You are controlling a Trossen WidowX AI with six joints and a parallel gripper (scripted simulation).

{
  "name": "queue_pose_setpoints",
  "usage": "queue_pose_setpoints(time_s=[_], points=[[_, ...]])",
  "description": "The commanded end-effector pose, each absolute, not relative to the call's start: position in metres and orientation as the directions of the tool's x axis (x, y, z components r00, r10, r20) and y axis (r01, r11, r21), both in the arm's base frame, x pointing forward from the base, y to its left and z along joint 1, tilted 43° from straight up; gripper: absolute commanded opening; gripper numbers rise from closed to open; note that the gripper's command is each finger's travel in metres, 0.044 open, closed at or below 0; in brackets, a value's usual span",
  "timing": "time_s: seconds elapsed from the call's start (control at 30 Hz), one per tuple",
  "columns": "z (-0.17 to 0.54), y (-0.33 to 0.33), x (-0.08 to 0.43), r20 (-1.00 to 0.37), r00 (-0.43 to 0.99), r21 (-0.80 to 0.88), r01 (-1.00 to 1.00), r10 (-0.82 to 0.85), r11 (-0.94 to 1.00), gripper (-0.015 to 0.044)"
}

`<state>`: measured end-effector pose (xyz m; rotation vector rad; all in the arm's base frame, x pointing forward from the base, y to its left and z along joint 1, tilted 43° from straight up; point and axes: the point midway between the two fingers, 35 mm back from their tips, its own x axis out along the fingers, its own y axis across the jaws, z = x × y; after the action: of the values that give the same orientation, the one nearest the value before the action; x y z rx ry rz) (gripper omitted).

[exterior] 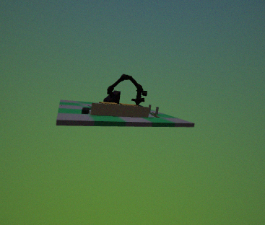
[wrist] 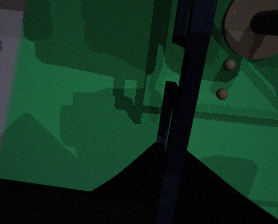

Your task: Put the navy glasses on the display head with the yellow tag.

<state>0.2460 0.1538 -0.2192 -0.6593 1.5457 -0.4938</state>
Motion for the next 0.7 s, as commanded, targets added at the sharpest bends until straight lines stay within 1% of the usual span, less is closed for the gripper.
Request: queue_pose_setpoints(time_s=[0.0, 0.67], points=[[-0.22, 0.156, 0.247, -0.748, 0.001, -0.659, -0.117, -0.664, 0.743, 0.0], [-0.225, 0.163, 0.233, -0.749, 0.001, -0.658, -0.118, -0.663, 0.744, 0.0]])
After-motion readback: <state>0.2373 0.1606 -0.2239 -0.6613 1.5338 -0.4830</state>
